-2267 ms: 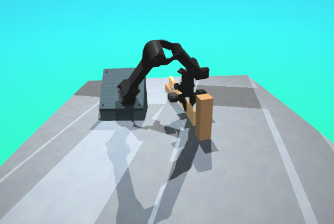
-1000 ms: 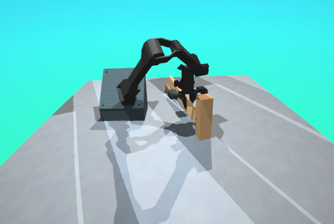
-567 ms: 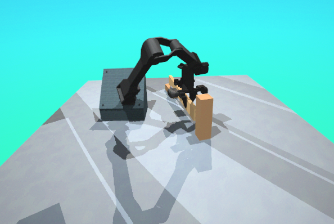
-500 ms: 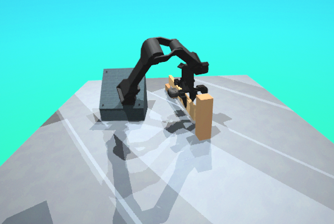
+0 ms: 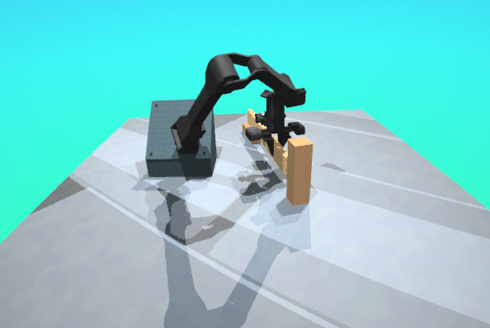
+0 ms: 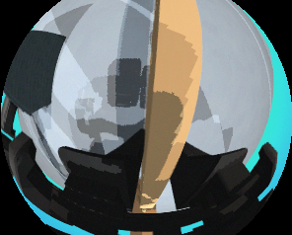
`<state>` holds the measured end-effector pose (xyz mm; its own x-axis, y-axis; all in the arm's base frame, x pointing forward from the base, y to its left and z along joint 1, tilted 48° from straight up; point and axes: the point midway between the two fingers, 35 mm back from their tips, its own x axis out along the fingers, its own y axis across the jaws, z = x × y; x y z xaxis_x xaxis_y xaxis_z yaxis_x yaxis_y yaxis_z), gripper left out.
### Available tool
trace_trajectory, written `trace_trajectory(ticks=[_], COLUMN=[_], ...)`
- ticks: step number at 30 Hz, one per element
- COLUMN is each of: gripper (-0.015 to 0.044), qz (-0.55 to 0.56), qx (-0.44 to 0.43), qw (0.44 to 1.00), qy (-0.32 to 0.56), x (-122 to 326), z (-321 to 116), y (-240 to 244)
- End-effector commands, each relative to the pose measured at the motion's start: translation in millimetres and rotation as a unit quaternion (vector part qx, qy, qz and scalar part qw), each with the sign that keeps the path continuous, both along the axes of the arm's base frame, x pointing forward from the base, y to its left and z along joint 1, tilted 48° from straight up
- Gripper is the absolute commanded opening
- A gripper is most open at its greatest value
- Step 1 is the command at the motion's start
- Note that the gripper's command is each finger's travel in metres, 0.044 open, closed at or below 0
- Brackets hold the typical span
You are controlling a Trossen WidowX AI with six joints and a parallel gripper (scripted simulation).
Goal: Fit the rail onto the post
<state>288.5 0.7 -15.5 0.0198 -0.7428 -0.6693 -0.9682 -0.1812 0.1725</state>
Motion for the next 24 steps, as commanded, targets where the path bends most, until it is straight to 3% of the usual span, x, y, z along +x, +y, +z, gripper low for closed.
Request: trace_trajectory(ticks=[1, 24], gripper=[0.0000, 0.0000], qz=[-0.001, -0.001], qx=[0.008, 0.008], qw=[1.000, 1.000], qy=[0.001, 0.001], x=[0.1, -0.2], z=[0.6, 0.9], y=[4.3, 4.6])
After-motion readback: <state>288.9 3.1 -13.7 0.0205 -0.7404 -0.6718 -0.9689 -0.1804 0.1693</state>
